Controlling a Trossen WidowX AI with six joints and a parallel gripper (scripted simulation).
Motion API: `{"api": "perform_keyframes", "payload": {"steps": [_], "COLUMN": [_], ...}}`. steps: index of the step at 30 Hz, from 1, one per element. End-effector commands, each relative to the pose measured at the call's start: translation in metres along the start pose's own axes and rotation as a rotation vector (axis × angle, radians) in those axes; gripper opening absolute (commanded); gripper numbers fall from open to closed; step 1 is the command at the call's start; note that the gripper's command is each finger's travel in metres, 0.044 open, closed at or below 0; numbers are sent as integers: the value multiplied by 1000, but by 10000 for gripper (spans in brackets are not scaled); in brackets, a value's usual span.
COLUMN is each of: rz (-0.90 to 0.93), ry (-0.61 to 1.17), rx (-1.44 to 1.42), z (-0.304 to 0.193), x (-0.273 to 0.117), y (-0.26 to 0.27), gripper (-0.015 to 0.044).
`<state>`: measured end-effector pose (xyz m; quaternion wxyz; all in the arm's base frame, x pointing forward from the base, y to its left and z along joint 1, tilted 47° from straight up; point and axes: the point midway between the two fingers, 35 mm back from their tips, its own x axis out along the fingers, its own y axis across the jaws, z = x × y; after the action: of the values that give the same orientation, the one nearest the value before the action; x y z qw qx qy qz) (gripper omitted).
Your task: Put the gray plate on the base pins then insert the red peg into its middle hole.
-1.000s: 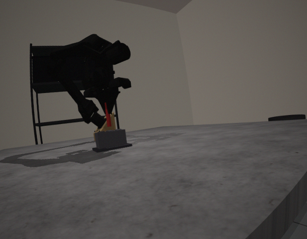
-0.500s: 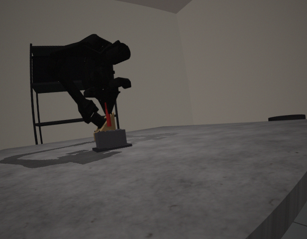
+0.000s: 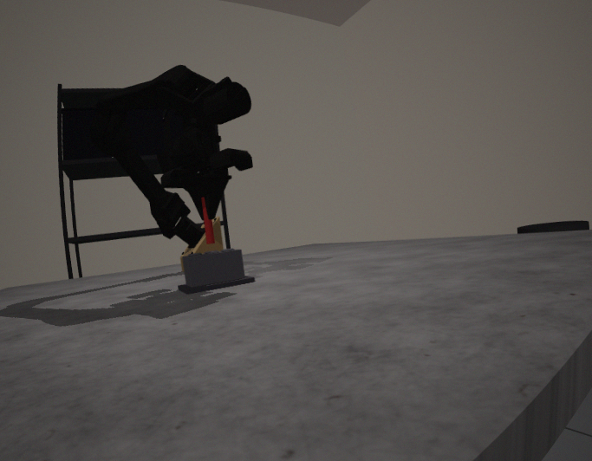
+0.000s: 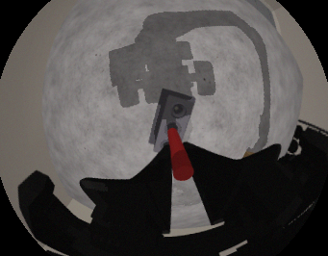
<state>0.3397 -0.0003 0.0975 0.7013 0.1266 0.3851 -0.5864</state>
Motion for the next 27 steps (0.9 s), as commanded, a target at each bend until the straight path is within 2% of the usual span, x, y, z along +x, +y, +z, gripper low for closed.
{"api": "perform_keyframes", "payload": {"steps": [1, 27], "rz": [-3, -2], "ry": [0, -3], "rx": [0, -1], "z": [-2, 0], "x": [1, 17], "y": [0, -1], "gripper": [0, 0]}}
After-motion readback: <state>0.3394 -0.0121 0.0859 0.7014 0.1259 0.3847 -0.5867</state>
